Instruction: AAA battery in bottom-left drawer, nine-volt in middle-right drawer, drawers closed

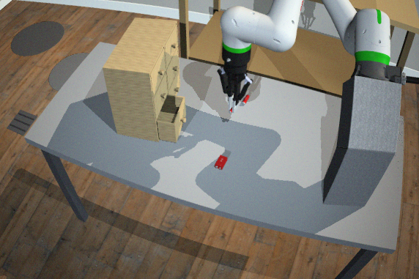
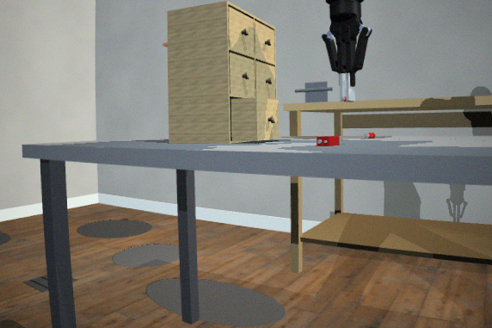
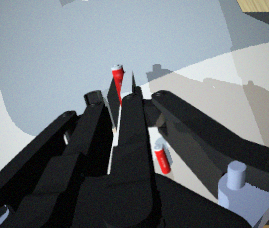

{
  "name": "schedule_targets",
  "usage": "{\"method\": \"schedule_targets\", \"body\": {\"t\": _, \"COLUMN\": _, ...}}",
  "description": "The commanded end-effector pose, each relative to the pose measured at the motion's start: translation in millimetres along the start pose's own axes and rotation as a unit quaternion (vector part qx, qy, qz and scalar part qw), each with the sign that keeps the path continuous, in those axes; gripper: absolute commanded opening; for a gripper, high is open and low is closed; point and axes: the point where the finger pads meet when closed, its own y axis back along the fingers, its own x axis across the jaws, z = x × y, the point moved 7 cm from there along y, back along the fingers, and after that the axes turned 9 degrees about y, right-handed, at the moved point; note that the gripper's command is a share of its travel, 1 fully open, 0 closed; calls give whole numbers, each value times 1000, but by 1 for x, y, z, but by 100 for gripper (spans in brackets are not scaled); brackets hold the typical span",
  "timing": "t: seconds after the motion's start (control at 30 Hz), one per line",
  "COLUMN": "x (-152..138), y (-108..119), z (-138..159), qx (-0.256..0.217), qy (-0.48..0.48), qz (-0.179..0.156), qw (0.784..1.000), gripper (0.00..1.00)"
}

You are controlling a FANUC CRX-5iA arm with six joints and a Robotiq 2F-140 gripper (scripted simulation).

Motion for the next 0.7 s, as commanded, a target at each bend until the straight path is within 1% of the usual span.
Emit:
{"method": "schedule_targets", "body": {"t": 0.0, "x": 2, "y": 6, "z": 1, "qx": -2, "qy": 0, "qz": -3, "qw": 1000, "gripper": 3}}
{"method": "schedule_targets", "body": {"t": 0.2, "x": 3, "y": 6, "z": 0, "qx": -2, "qy": -14, "qz": -3, "qw": 1000, "gripper": 3}}
{"method": "schedule_targets", "body": {"t": 0.3, "x": 8, "y": 6, "z": -5, "qx": -2, "qy": -87, "qz": -3, "qw": 996, "gripper": 3}}
{"method": "schedule_targets", "body": {"t": 0.4, "x": 16, "y": 6, "z": -13, "qx": -2, "qy": -200, "qz": -3, "qw": 980, "gripper": 3}}
{"method": "schedule_targets", "body": {"t": 0.5, "x": 25, "y": 6, "z": -22, "qx": -1, "qy": -273, "qz": -6, "qw": 962, "gripper": 3}}
{"method": "schedule_targets", "body": {"t": 0.63, "x": 35, "y": 7, "z": -33, "qx": 2, "qy": -371, "qz": -9, "qw": 929, "gripper": 3}}
{"method": "schedule_targets", "body": {"t": 0.67, "x": 35, "y": 7, "z": -33, "qx": 2, "qy": -371, "qz": -9, "qw": 929, "gripper": 3}}
